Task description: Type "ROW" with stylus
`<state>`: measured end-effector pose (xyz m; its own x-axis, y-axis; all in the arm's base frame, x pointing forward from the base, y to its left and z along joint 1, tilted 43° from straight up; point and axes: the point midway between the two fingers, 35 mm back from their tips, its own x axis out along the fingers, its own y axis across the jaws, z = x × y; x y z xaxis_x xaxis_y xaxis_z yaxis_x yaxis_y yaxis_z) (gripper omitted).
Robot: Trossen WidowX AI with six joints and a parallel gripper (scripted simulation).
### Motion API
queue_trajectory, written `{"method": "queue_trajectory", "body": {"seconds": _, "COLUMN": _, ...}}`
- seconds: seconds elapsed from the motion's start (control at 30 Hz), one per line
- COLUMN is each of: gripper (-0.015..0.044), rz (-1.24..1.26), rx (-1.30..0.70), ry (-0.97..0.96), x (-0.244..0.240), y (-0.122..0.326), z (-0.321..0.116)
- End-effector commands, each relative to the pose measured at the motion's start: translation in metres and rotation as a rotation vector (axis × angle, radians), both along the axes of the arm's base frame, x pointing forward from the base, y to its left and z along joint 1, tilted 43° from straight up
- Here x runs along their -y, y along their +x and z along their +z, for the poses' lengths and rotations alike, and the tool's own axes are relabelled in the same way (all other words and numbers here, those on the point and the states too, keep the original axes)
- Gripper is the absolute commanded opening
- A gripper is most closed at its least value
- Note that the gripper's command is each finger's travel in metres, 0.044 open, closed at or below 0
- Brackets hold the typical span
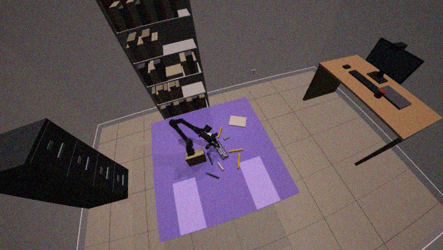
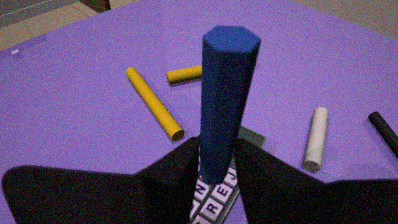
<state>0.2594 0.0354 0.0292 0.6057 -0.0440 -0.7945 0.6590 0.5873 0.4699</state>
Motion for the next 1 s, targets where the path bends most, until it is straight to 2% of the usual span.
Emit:
{"method": "queue_trajectory", "body": {"seconds": 0.0, "gripper": 0.0000, "rz": -0.005, "rx": -0.011, "ry": -0.001, "x": -0.004, "y": -0.002, "z": -0.008}}
{"method": "queue_trajectory", "body": {"seconds": 0.23, "gripper": 0.0000, "rz": -0.005, "rx": -0.011, "ry": 0.000, "x": -0.021, "y": -0.005, "z": -0.026}}
{"method": "queue_trajectory", "body": {"seconds": 0.57, "gripper": 0.0000, "rz": -0.005, "rx": -0.011, "ry": 0.000, "x": -0.022, "y": -0.005, "z": -0.027}}
{"method": "queue_trajectory", "body": {"seconds": 0.67, "gripper": 0.0079, "rz": -0.005, "rx": -0.011, "ry": 0.000, "x": -0.021, "y": -0.006, "z": -0.028}}
{"method": "queue_trajectory", "body": {"seconds": 0.97, "gripper": 0.0081, "rz": -0.005, "rx": -0.011, "ry": 0.000, "x": -0.022, "y": -0.006, "z": -0.030}}
